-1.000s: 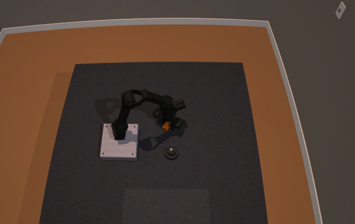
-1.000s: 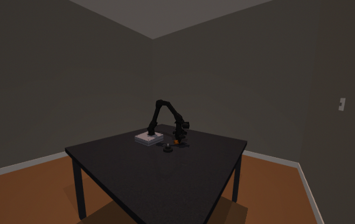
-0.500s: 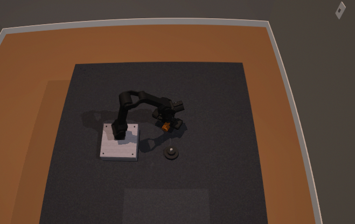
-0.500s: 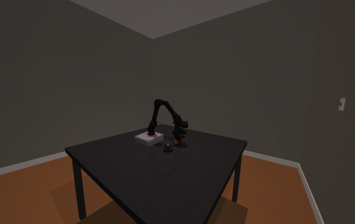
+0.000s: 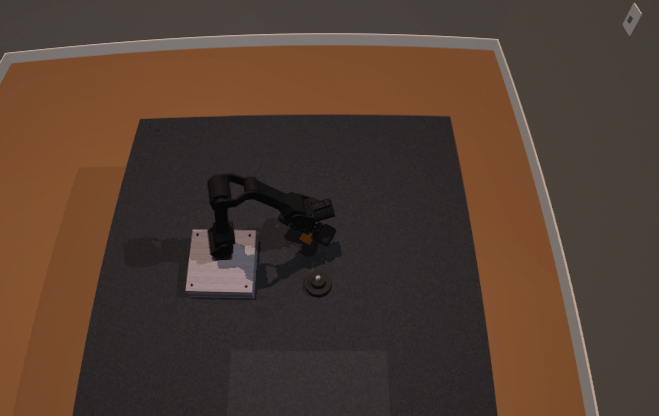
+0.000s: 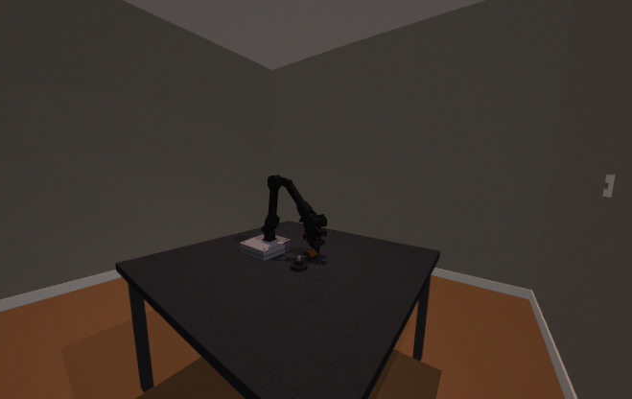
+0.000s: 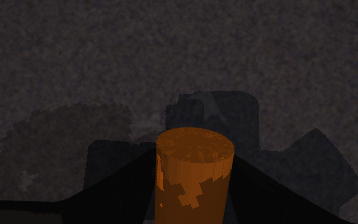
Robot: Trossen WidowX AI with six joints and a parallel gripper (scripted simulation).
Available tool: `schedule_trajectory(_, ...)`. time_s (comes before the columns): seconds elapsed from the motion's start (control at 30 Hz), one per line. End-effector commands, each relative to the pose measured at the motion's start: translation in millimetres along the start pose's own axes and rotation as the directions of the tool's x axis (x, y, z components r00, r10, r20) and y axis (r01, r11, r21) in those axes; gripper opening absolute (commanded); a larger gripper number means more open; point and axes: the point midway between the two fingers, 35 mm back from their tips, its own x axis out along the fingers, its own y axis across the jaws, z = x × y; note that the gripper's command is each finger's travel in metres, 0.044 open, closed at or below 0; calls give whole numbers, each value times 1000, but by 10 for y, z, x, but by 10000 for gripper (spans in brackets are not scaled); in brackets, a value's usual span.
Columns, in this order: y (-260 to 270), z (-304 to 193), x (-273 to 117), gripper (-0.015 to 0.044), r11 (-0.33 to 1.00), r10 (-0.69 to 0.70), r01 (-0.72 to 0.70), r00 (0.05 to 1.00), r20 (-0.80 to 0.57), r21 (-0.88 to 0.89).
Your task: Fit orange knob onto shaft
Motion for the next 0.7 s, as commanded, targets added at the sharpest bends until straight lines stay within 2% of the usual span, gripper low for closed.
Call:
schedule_trajectory(0.0, 11, -36, -29, 181, 1000, 2, -2, 998, 64, -5)
schedule_trajectory(0.67, 8, -210, -125, 181, 1000, 5, -3, 936, 351, -5)
